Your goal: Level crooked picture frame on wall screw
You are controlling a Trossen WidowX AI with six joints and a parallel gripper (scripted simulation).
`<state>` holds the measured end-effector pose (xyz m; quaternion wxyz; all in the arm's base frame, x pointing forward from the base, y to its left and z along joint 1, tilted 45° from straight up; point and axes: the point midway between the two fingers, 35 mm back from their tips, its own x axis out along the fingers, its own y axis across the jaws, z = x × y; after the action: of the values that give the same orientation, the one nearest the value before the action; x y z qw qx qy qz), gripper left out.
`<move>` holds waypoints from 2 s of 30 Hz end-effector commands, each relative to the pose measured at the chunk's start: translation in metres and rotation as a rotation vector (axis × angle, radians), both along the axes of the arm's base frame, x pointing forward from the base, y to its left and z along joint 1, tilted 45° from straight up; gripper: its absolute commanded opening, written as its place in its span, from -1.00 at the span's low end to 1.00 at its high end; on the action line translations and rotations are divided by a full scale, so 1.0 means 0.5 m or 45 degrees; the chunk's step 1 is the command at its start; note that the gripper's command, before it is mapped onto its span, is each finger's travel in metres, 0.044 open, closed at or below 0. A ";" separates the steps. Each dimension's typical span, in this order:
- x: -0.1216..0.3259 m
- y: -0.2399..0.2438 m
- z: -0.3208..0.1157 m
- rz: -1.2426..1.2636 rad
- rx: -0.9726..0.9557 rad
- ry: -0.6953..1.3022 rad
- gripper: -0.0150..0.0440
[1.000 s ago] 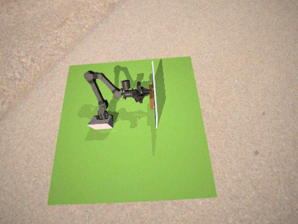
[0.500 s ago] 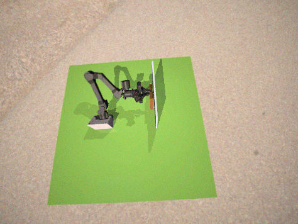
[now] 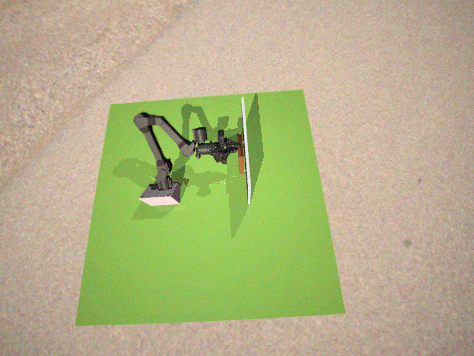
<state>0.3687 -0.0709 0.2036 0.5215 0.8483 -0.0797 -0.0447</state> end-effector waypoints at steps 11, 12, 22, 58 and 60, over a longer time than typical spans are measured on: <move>-0.001 -0.006 0.002 -0.011 0.001 -0.012 -0.49; -0.001 -0.007 0.002 -0.011 0.001 -0.012 -0.49; -0.003 -0.016 0.000 -0.011 0.001 -0.012 -0.49; -0.001 -0.009 -0.014 -0.003 -0.001 -0.004 -0.49; -0.001 -0.009 -0.014 -0.003 -0.001 -0.004 -0.49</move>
<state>0.3681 -0.0753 0.1963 0.5216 0.8481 -0.0818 -0.0444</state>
